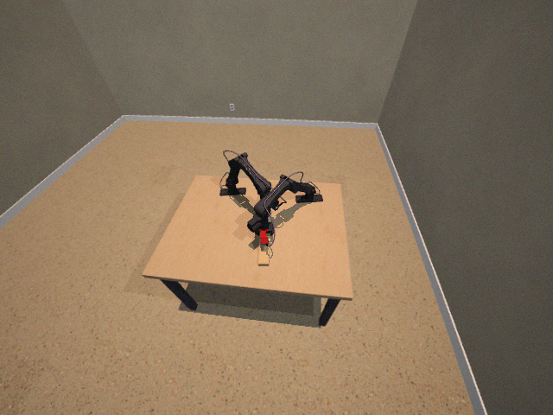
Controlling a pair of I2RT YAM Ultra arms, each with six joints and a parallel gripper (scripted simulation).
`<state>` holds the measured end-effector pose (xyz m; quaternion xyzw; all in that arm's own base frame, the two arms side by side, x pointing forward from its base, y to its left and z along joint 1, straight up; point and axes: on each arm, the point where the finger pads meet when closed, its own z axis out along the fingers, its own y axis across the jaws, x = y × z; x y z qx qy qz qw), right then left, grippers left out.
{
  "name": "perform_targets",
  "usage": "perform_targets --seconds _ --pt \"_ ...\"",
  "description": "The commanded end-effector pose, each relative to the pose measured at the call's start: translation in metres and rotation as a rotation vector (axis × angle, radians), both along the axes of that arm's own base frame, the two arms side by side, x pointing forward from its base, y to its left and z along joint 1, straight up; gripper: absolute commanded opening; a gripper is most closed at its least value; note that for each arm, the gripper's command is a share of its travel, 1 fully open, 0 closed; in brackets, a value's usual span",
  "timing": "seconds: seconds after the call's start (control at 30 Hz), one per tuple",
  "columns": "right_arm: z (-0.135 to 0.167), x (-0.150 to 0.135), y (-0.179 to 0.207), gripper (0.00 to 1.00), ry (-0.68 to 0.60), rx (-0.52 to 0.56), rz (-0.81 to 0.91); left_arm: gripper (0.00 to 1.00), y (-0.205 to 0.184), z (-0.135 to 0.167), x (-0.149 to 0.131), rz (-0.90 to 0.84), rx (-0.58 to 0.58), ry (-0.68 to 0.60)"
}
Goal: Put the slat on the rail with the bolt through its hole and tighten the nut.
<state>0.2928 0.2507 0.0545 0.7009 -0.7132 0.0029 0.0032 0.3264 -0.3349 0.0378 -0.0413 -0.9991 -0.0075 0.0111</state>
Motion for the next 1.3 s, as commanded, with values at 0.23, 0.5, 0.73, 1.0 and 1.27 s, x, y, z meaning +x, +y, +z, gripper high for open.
perform_targets --seconds 0.23,0.5,0.73,1.0,1.27 --pt "0.0036 0.0015 0.0009 0.11 -0.012 0.012 -0.49 0.72 -0.0014 0.0056 0.0014 0.0 -0.01 -0.011" --pt "0.0036 0.0015 0.0009 0.11 -0.012 0.013 -0.728 0.72 -0.0014 0.0056 0.0014 0.0 -0.01 -0.011" --pt "0.0036 0.0015 0.0009 0.11 -0.012 0.015 -1.005 0.72 -0.0014 0.0056 0.0014 0.0 -0.01 -0.011" --pt "0.0036 0.0015 0.0009 0.11 -0.012 0.016 -1.242 0.72 -0.0014 0.0056 0.0014 0.0 -0.01 -0.011" --pt "0.0036 0.0015 0.0009 0.11 -0.011 0.017 -1.559 0.72 -0.0014 0.0056 0.0014 0.0 -0.01 -0.011"
